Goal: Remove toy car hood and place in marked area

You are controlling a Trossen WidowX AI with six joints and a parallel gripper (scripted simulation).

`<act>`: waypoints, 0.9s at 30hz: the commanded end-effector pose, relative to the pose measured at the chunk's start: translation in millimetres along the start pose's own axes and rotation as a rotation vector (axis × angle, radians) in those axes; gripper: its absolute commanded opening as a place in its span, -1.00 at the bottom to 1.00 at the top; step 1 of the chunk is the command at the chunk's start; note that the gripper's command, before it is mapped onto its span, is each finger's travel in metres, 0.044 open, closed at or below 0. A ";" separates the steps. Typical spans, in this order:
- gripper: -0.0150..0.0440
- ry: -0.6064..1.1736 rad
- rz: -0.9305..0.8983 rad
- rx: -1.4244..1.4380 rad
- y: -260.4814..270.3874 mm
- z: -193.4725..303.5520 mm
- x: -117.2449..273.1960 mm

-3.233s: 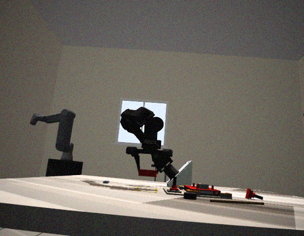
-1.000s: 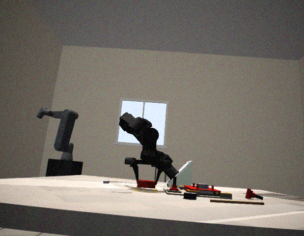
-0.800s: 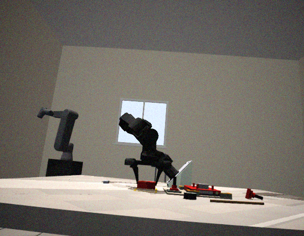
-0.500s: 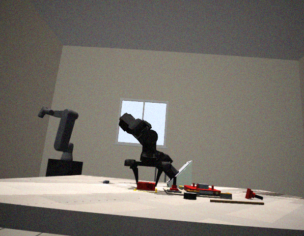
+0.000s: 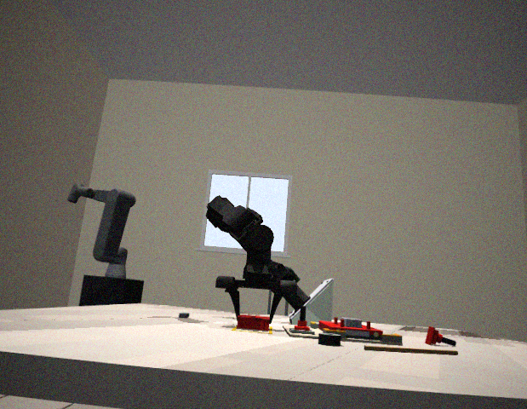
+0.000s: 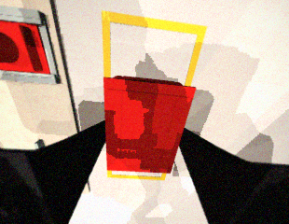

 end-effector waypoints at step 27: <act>1.00 0.005 0.009 0.001 2.8 -1.0 71.2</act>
Point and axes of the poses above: the point midway between the two fingers, 35 mm back from their tips, its own x axis back along the fingers, its own y axis across the jaws, z = x × y, the point moved 9 cm from there along x, back along the fingers, and after that the axes turned 3 degrees about -x, right-handed, at the moved point
